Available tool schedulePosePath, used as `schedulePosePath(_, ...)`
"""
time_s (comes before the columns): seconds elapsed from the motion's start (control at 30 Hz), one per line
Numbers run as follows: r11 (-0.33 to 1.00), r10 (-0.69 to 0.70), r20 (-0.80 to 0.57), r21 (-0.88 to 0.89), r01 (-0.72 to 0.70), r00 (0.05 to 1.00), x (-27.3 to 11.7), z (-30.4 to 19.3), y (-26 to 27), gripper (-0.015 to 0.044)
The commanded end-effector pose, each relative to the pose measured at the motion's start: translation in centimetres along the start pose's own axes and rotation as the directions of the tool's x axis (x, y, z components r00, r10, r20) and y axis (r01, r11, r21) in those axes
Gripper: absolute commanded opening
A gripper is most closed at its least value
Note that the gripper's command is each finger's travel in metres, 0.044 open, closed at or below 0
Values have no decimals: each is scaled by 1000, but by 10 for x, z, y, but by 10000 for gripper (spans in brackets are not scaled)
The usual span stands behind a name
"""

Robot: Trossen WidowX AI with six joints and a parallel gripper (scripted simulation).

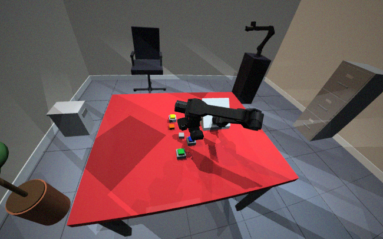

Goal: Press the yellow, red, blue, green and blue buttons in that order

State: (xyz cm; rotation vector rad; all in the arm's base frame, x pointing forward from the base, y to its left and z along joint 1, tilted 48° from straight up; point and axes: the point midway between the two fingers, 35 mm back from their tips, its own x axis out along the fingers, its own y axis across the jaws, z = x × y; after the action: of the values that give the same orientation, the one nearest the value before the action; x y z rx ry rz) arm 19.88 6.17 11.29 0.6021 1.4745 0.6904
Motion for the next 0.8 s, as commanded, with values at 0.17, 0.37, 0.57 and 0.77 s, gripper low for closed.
schedulePosePath(0.17,1000,3,-2,3,-3,1000,15,-1,1,20)
schedulePosePath(0.37,1000,4,-2,2,-4,1000,25,-1,1,20)
schedulePosePath(0.57,1000,6,-2,2,-6,1000,33,-1,1,20)
schedulePosePath(0.77,1000,6,-2,2,-6,1000,33,-1,1,20)
